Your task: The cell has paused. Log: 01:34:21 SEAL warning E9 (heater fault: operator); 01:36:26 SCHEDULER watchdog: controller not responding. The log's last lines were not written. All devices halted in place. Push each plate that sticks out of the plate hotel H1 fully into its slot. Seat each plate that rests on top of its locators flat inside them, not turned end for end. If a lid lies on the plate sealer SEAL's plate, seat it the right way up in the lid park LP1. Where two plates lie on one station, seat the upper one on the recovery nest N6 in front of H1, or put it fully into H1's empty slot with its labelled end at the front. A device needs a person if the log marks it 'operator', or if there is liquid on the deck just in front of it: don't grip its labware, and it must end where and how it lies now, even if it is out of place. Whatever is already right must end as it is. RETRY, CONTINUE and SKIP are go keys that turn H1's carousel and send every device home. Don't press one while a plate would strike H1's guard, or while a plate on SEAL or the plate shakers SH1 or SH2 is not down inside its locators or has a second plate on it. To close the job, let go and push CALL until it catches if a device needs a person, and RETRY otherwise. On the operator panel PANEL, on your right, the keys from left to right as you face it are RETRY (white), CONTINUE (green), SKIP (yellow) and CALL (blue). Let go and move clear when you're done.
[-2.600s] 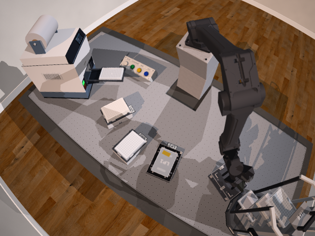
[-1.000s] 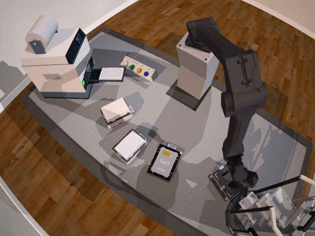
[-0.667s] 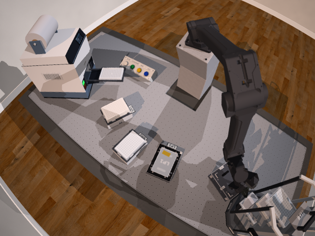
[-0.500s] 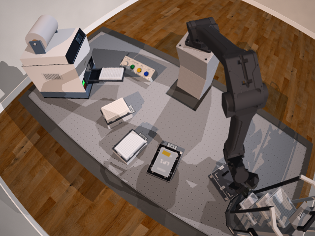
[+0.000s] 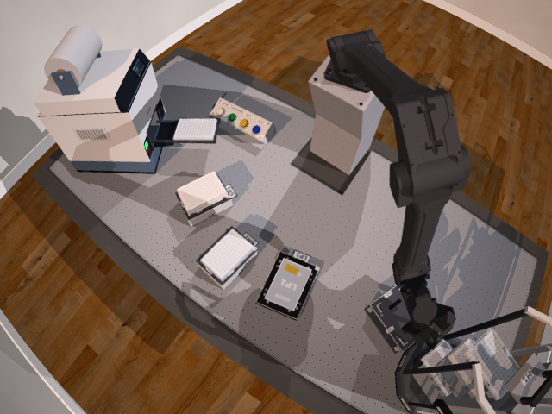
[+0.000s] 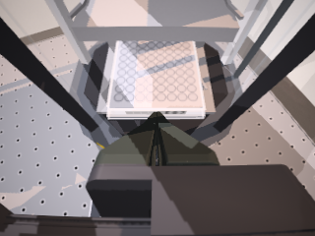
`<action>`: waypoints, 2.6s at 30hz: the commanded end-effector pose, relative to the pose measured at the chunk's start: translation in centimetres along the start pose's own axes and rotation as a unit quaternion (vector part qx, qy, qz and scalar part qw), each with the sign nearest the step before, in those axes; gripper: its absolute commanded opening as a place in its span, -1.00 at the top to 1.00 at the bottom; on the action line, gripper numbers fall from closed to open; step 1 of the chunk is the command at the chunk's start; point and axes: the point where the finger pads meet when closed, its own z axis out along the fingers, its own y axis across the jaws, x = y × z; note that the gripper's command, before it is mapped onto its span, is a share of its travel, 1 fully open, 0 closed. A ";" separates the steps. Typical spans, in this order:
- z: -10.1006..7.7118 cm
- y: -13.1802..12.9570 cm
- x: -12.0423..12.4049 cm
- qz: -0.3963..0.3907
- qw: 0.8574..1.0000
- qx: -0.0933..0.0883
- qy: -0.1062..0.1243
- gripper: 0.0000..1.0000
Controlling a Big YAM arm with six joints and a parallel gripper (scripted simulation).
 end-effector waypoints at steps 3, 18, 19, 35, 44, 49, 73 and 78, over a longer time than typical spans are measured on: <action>0.9 0.9 -0.4 0.003 1.000 -0.006 -0.002 1.00; 1.6 0.7 -1.3 0.002 1.000 -0.005 -0.005 1.00; 1.6 0.7 -1.3 0.002 1.000 -0.005 -0.005 1.00; 2.0 1.3 -0.9 0.002 1.000 -0.009 -0.001 1.00; 2.0 1.3 -0.9 0.002 1.000 -0.009 -0.001 1.00; 2.0 1.3 -0.9 0.002 1.000 -0.009 -0.001 1.00; 2.0 1.3 -0.9 0.002 1.000 -0.009 -0.001 1.00; 2.0 1.3 -0.9 0.002 1.000 -0.009 -0.001 1.00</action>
